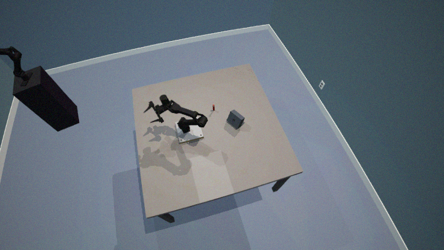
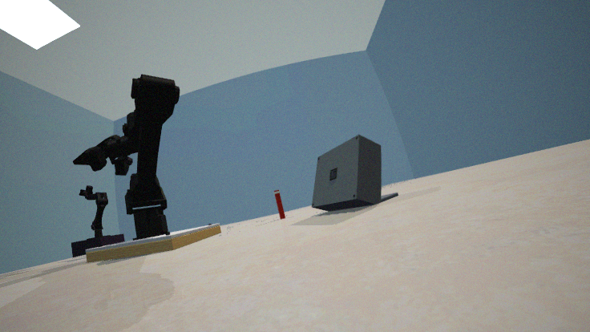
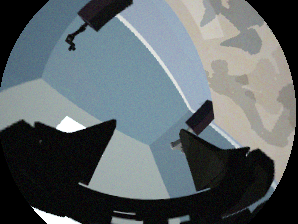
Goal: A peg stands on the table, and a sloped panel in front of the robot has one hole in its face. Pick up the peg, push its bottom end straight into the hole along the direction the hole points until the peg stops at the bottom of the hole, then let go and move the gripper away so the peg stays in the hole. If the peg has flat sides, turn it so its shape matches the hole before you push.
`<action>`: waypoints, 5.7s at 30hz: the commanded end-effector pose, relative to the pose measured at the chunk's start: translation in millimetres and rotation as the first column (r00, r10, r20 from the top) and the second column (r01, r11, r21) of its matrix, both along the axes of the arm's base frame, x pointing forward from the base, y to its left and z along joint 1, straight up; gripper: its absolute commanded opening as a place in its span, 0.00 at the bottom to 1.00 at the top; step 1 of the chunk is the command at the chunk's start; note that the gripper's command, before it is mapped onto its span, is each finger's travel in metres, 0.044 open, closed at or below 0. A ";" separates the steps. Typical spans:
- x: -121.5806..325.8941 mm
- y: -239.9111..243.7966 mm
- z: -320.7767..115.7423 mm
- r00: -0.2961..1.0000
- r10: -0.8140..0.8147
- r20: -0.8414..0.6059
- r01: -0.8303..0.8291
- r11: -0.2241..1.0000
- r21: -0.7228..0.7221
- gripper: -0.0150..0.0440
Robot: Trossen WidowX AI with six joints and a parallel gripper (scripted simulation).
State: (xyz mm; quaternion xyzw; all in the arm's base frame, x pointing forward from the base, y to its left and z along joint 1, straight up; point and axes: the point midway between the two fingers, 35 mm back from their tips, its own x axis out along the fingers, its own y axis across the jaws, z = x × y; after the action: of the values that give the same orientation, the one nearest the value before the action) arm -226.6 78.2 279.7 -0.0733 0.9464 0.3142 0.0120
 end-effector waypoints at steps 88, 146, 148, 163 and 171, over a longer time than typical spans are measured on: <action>314.7 238.2 -84.7 0.124 -0.770 0.626 0.526 0.586 0.617 1.00; 534.0 61.8 -152.2 -0.095 -0.248 0.964 0.495 0.829 0.262 1.00; 537.7 52.6 -154.0 -0.084 -0.228 0.970 0.492 0.837 0.239 1.00; 549.8 17.7 -164.4 -0.036 -0.157 0.987 0.480 0.864 0.155 1.00; 551.2 18.1 -177.3 -0.036 -0.157 0.987 0.480 0.864 0.155 1.00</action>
State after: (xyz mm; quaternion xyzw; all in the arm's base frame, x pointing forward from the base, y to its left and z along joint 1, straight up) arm 326.5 97.8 111.6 -0.0409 0.6888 0.0510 0.7220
